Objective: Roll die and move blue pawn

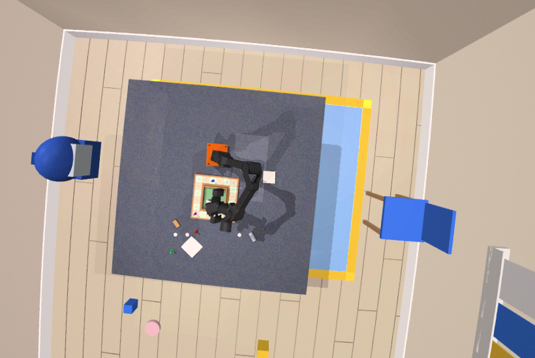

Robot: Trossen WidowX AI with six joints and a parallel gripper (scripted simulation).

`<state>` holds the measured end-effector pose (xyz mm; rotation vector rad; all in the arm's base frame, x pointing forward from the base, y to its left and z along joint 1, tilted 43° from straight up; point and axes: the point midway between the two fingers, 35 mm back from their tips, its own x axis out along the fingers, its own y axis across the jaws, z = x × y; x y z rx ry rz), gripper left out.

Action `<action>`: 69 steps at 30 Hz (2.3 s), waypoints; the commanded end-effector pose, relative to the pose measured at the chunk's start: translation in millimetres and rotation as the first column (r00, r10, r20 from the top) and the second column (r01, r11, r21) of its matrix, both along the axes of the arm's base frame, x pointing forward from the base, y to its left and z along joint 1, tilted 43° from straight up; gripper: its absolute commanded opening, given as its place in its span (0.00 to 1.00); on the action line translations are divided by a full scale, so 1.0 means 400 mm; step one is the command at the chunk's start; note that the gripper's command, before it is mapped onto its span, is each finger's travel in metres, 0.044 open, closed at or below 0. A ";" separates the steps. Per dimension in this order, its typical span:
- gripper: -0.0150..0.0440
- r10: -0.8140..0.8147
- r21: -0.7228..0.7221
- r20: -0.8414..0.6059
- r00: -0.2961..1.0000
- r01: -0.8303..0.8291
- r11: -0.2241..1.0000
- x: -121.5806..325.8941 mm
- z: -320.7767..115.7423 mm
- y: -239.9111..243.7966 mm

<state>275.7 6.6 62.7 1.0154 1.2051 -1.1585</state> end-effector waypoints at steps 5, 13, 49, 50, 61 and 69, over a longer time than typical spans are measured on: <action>0.25 -0.005 -0.005 0.005 1.000 0.006 1.000 0.003 0.008 -0.002; 0.25 0.000 0.000 0.001 1.000 0.000 1.000 0.001 0.004 0.000; 0.91 0.076 0.682 -0.116 0.990 0.024 0.731 -0.016 -0.049 -0.049; 0.87 0.128 0.691 -0.076 0.989 -0.040 0.722 -0.028 -0.053 -0.053; 0.59 0.663 0.536 0.466 0.586 -0.783 0.315 -0.194 -0.102 -0.081; 0.59 0.744 0.287 0.641 0.188 -0.958 -0.005 -0.273 -0.122 -0.071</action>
